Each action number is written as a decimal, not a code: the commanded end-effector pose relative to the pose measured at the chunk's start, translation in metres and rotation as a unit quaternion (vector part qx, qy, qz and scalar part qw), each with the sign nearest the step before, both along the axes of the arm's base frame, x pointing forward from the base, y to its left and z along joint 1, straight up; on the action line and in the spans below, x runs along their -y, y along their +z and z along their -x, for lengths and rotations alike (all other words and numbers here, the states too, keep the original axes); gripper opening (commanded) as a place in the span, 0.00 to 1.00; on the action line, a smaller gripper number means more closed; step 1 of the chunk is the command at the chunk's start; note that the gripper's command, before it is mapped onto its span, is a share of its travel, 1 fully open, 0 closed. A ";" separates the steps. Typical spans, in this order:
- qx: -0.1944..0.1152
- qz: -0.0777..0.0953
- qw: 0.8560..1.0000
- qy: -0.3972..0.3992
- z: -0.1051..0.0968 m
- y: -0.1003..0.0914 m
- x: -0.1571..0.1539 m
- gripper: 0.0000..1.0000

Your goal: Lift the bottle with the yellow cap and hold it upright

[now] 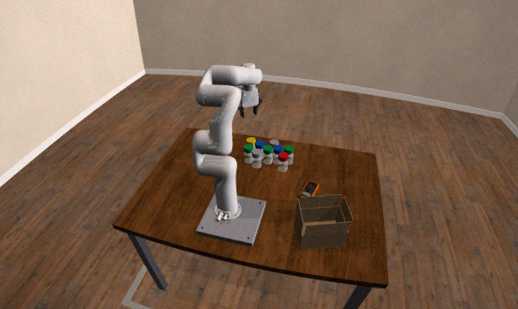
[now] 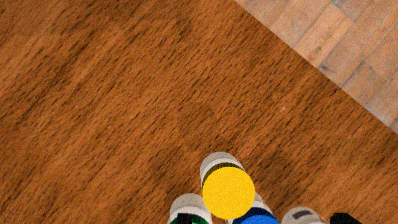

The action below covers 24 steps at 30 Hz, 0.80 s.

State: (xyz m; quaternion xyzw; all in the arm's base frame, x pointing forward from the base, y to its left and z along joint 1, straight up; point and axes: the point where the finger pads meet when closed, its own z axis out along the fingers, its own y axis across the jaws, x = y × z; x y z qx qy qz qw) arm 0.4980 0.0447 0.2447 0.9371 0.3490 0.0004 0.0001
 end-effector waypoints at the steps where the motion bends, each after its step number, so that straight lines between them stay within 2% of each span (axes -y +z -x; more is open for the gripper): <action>1: 0.002 0.002 1.000 0.029 -0.002 0.000 -0.001 0.79; 11: 0.002 0.002 0.999 0.051 -0.004 -0.001 -0.003 0.79; 21: 0.003 0.002 0.999 0.048 -0.009 -0.061 -0.003 0.79; 24: 0.003 0.002 0.999 0.048 -0.009 -0.061 -0.003 0.79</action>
